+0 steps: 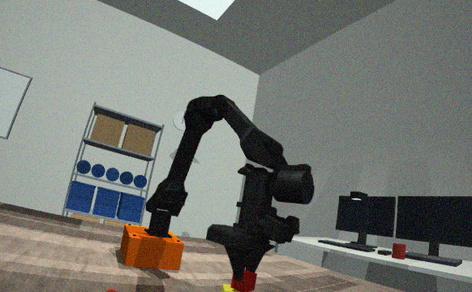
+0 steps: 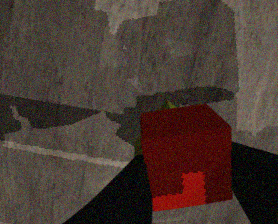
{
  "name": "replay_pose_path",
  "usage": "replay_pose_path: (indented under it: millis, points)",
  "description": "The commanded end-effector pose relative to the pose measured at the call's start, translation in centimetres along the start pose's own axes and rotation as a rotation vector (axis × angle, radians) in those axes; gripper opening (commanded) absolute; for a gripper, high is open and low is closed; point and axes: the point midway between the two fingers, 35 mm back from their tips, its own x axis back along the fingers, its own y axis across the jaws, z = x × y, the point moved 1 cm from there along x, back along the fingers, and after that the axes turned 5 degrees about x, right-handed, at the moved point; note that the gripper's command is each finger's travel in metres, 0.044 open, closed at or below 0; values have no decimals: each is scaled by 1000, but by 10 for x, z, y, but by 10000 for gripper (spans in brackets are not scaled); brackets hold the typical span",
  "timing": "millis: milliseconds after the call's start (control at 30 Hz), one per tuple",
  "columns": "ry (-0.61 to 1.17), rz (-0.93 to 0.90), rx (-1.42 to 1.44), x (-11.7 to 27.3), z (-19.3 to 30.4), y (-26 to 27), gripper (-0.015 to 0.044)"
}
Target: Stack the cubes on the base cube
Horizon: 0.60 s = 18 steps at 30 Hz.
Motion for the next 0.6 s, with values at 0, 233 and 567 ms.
replay_pose_path:
  millis: [0, 233, 567]
  points:
    - [4, 4, 3, -2, 1, -1, 105]
    - [4, 4, -3, -3, 1, -1, 105]
    - [4, 4, -3, -3, 1, -1, 105]
